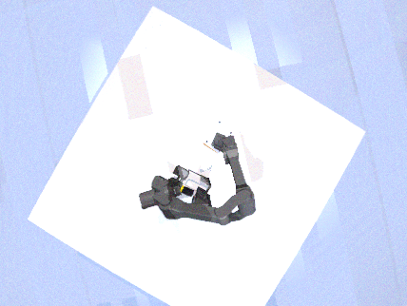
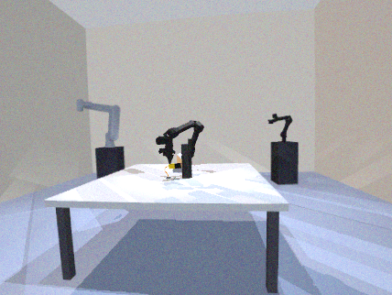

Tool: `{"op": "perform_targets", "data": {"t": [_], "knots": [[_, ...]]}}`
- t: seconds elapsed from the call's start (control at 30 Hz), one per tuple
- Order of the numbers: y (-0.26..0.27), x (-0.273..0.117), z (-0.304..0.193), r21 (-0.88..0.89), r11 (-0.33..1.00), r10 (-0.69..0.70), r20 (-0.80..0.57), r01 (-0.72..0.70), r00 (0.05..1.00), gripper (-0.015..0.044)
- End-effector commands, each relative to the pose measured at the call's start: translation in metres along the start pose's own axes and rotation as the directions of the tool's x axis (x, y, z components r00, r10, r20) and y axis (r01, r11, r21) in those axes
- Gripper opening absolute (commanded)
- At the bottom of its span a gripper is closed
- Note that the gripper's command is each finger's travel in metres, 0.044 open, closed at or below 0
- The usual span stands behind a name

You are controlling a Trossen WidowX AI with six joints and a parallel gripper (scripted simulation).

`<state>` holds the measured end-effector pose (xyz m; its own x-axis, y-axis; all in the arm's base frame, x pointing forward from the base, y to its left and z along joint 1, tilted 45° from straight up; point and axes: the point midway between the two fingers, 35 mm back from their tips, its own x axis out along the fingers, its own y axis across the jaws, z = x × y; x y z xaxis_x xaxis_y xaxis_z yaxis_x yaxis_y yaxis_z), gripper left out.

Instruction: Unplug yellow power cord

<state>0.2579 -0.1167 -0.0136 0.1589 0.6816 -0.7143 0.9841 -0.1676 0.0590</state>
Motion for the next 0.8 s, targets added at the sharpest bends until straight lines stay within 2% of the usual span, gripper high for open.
{"op": "perform_targets", "data": {"t": [0.0, 0.77], "knots": [[0.000, 0.000, 0.006, -0.003, 1.000, -0.004, 0.003, 0.004, 1.000, 0.0000], [-0.004, -0.001, 0.044, -0.001, 1.000, -0.003, 0.004, 0.003, 1.000, 0.0000]]}}
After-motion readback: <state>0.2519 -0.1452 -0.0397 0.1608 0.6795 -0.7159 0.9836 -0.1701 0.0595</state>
